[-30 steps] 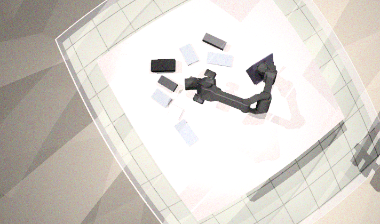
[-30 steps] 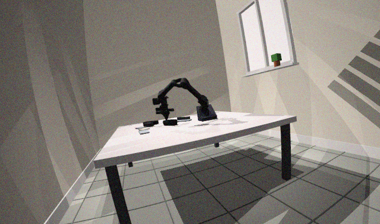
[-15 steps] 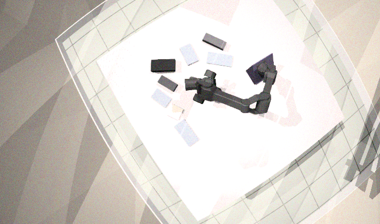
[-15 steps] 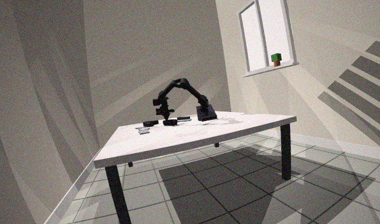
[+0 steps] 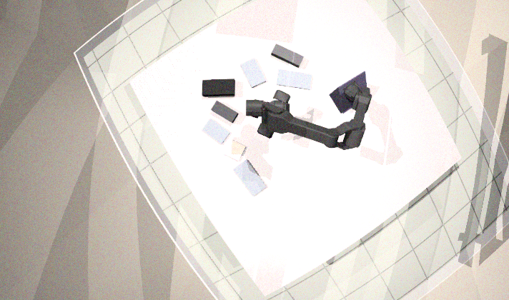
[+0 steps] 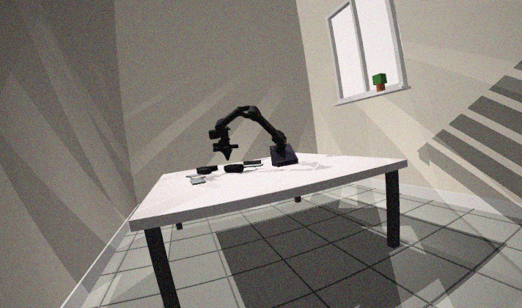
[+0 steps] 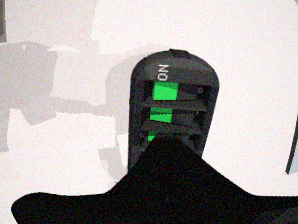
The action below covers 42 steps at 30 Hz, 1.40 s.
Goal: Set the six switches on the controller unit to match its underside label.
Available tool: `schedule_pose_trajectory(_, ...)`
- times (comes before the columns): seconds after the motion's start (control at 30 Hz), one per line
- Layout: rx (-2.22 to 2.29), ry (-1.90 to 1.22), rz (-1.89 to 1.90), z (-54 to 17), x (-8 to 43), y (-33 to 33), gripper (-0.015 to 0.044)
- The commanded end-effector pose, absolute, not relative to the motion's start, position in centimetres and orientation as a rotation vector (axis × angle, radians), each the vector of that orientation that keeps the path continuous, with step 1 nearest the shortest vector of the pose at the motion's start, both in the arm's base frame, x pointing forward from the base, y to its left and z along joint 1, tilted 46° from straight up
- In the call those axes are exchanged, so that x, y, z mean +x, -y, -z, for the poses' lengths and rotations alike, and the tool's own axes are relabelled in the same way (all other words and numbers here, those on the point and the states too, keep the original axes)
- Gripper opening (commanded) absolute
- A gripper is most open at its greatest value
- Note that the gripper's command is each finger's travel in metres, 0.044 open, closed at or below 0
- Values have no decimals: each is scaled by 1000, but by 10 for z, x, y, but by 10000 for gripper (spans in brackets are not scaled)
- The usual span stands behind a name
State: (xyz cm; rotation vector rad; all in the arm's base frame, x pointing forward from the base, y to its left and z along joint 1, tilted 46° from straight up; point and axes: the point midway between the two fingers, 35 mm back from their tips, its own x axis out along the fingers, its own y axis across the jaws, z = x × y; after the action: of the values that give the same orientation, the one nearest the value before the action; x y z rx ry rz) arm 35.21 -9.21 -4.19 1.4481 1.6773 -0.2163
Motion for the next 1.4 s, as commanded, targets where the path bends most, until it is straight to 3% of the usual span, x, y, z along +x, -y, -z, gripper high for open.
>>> schedule_pose_trajectory(0.0, 1441, -1671, 215, 50, 359, 103, 0)
schedule_pose_trajectory(1.37, 1441, -1671, 213, 81, 363, 71, 0)
